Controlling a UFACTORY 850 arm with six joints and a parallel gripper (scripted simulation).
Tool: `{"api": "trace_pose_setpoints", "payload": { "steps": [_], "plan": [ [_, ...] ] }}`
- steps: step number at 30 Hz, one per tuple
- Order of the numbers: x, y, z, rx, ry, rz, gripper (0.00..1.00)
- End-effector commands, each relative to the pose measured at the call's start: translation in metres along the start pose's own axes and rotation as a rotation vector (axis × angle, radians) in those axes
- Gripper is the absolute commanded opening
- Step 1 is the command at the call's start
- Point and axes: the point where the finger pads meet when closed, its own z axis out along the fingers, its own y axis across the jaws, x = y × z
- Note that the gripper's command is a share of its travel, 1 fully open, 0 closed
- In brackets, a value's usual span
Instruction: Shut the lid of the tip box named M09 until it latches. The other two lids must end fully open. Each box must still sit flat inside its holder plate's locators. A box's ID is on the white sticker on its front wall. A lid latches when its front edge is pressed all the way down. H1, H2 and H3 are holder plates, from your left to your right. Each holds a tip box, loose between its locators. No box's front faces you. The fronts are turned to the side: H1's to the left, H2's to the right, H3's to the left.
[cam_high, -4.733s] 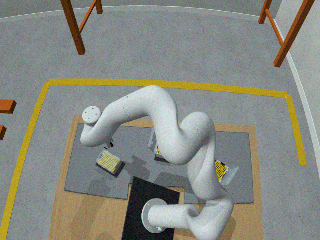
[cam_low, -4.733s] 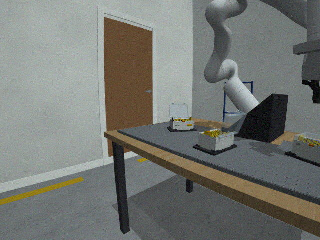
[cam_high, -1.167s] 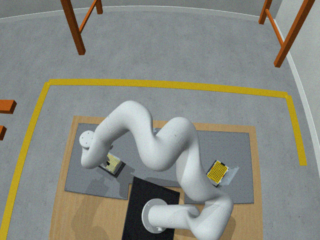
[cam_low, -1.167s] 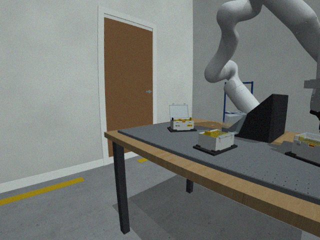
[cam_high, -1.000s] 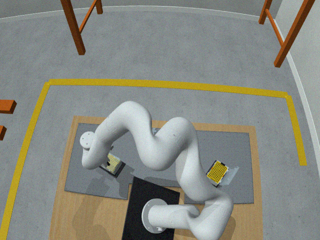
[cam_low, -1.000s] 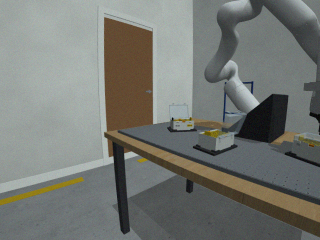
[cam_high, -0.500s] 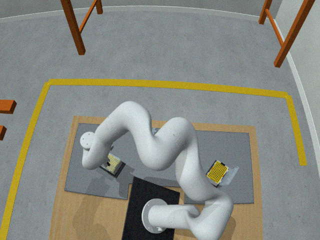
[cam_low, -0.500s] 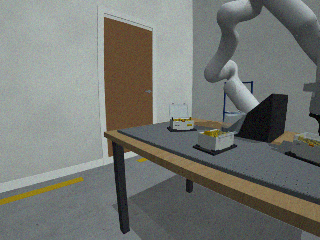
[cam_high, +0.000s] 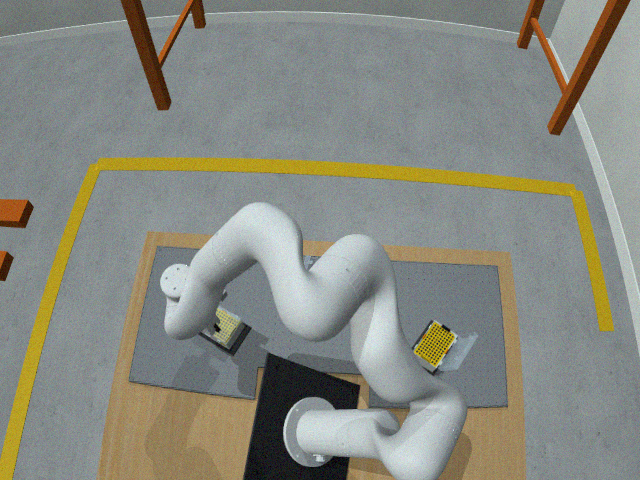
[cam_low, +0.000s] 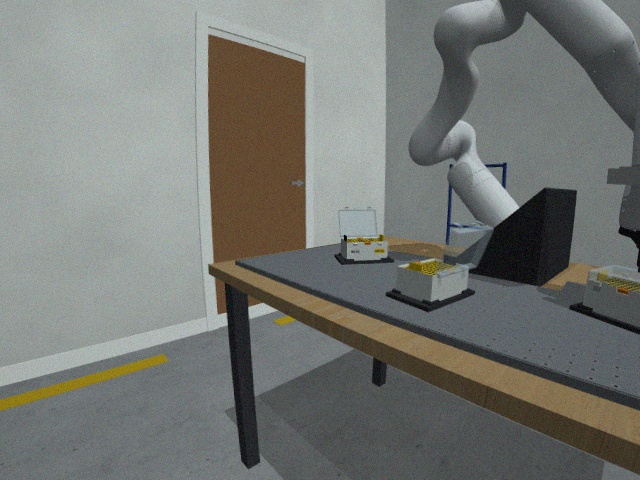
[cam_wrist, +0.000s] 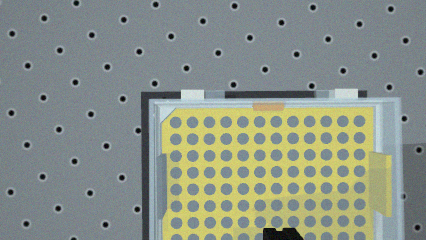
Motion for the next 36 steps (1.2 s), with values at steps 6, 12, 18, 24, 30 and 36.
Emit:
{"api": "trace_pose_setpoints", "payload": {
  "steps": [6,12,18,24,30,36],
  "plan": [
    [0.000,-0.001,0.000,0.002,0.000,0.000,0.00],
    [0.000,-0.001,0.000,0.002,0.000,0.000,0.00],
    [0.000,-0.001,0.001,0.002,0.000,0.000,0.00],
    [0.000,-0.001,0.001,0.002,0.000,0.000,0.00],
    [0.000,-0.001,0.002,0.002,0.000,0.000,0.00],
    [0.000,-0.001,-0.008,0.002,0.000,0.000,0.00]
  ]
}}
